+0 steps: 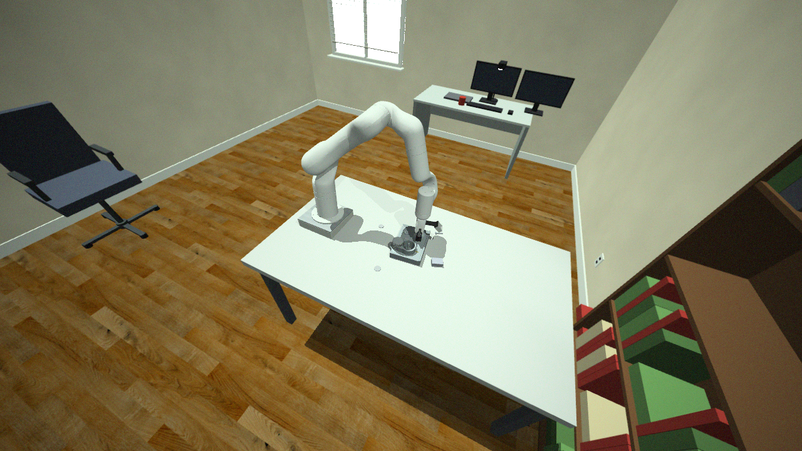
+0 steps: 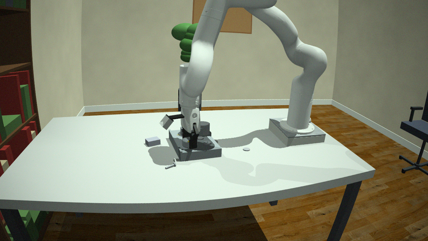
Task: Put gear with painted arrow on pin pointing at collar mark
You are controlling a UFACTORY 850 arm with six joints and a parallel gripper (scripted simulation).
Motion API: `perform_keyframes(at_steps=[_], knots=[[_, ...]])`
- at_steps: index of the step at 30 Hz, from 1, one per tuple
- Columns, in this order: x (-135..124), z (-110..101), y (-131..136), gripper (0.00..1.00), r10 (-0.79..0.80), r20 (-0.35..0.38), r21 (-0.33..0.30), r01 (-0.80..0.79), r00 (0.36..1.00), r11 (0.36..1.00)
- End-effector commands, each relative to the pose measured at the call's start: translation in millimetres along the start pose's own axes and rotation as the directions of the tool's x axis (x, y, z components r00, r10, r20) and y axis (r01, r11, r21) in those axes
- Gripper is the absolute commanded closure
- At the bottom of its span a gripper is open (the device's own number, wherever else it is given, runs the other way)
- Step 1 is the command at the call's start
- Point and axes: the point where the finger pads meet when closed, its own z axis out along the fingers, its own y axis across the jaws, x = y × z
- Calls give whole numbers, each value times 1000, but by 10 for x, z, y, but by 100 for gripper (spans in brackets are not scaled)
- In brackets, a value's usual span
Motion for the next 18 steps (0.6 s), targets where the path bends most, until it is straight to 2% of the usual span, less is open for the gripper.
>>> perform_keyframes(at_steps=[1,18], knots=[[4,-4,0,100,0,-1,0,0,1000,1000],[4,-79,0,100,0,-1,0,0,1000,1000]])
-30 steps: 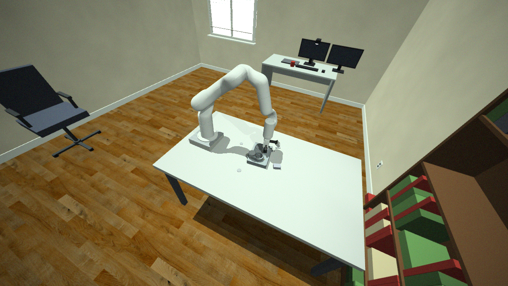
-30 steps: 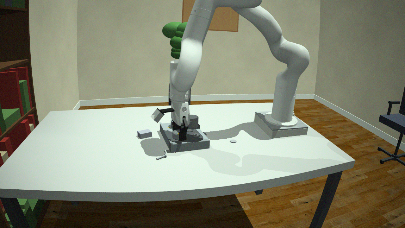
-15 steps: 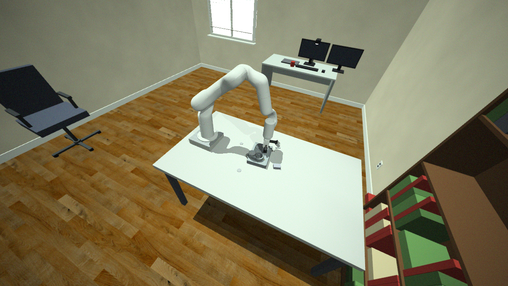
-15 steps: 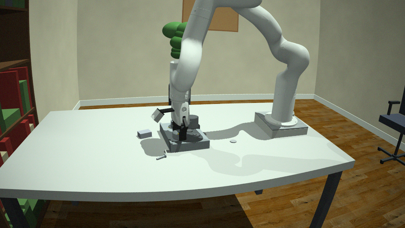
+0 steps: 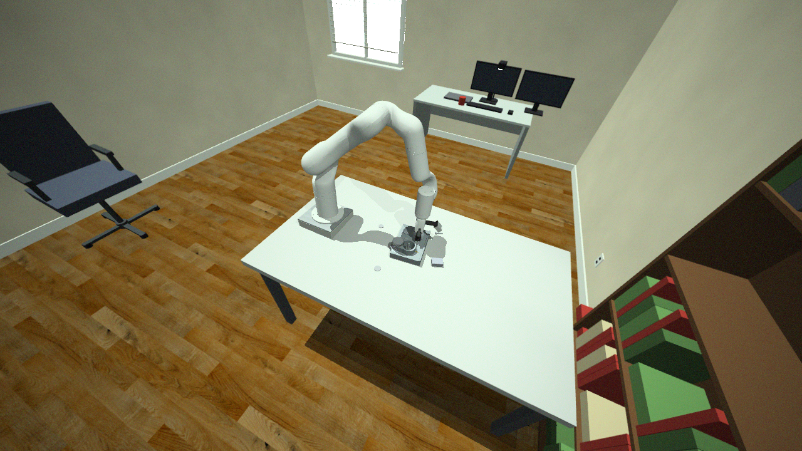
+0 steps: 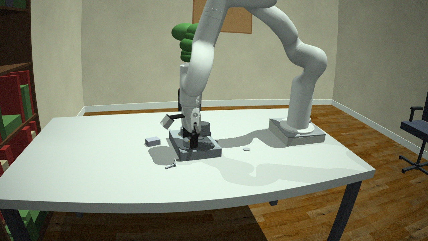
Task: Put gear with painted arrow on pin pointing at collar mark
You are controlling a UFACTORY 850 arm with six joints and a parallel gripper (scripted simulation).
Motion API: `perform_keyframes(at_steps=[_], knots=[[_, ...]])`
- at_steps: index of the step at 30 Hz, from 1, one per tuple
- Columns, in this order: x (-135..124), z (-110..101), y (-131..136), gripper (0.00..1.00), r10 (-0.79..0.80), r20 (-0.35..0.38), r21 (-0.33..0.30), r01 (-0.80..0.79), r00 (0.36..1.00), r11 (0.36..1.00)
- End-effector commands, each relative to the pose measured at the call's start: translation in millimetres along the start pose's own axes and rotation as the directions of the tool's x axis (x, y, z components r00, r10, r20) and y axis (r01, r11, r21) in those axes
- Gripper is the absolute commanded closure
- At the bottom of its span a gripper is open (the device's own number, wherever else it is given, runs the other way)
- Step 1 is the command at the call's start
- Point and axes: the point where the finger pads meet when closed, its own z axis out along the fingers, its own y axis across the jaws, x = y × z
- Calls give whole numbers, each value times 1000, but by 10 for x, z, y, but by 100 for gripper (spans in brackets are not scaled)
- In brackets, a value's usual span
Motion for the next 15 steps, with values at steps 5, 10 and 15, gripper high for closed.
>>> perform_keyframes(at_steps=[5,10,15], knots=[[34,-111,4,100,0,-8,-1,0,1000,1000],[33,-204,4,100,0,-8,-1,0,1000,1000],[32,-315,4,100,0,-8,-1,0,1000,1000]])
